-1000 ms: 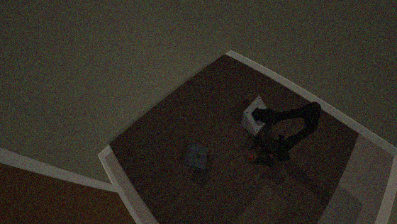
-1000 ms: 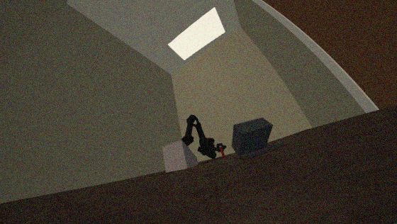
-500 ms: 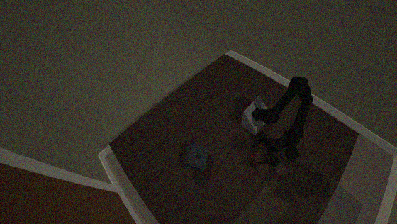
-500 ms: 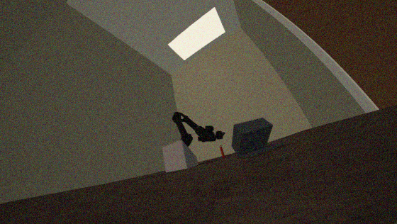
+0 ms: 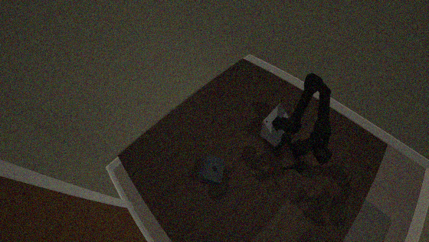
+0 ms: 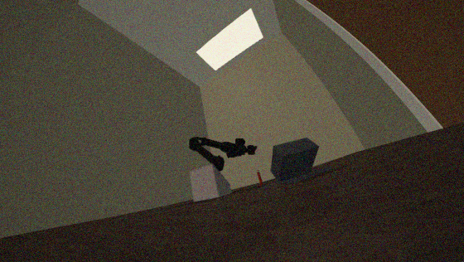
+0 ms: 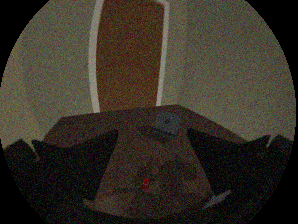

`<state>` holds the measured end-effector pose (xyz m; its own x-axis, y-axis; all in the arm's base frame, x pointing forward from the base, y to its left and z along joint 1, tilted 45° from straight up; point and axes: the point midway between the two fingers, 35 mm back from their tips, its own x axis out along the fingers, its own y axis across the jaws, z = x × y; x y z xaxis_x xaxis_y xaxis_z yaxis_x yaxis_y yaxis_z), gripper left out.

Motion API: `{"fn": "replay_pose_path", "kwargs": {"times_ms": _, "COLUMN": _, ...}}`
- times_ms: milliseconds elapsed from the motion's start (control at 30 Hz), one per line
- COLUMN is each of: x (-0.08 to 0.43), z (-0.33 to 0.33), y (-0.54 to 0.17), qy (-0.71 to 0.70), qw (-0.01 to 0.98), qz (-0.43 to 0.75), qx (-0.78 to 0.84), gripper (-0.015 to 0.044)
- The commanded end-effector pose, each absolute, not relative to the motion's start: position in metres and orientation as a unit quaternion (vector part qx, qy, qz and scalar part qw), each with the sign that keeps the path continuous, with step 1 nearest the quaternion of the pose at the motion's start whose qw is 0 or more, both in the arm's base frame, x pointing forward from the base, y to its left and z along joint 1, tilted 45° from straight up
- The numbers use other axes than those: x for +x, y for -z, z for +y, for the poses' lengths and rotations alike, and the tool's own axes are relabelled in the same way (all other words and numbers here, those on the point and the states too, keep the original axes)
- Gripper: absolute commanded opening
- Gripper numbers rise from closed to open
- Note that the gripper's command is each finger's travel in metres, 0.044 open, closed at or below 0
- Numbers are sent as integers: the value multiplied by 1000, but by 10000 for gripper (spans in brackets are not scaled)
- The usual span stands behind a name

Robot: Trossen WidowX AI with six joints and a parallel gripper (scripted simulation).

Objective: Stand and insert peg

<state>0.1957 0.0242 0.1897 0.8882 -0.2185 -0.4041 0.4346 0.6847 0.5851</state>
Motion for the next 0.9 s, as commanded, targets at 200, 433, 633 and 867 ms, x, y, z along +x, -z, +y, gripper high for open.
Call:
{"fn": "replay_pose_path", "kwargs": {"times_ms": 200, "x": 201, "z": 32, "y": -166, "qy": 175, "qw": 904, "qz": 283, "qx": 269, "gripper": 440}}
{"fn": "replay_pose_path", "kwargs": {"times_ms": 433, "x": 201, "z": 38, "y": -146, "qy": 162, "qw": 878, "qz": 388, "qx": 228, "gripper": 440}}
{"fn": "replay_pose_path", "kwargs": {"times_ms": 633, "x": 199, "z": 43, "y": -132, "qy": 139, "qw": 844, "qz": 476, "qx": 205, "gripper": 440}}
{"fn": "replay_pose_path", "kwargs": {"times_ms": 867, "x": 196, "z": 50, "y": -119, "qy": 100, "qw": 791, "qz": 569, "qx": 203, "gripper": 440}}
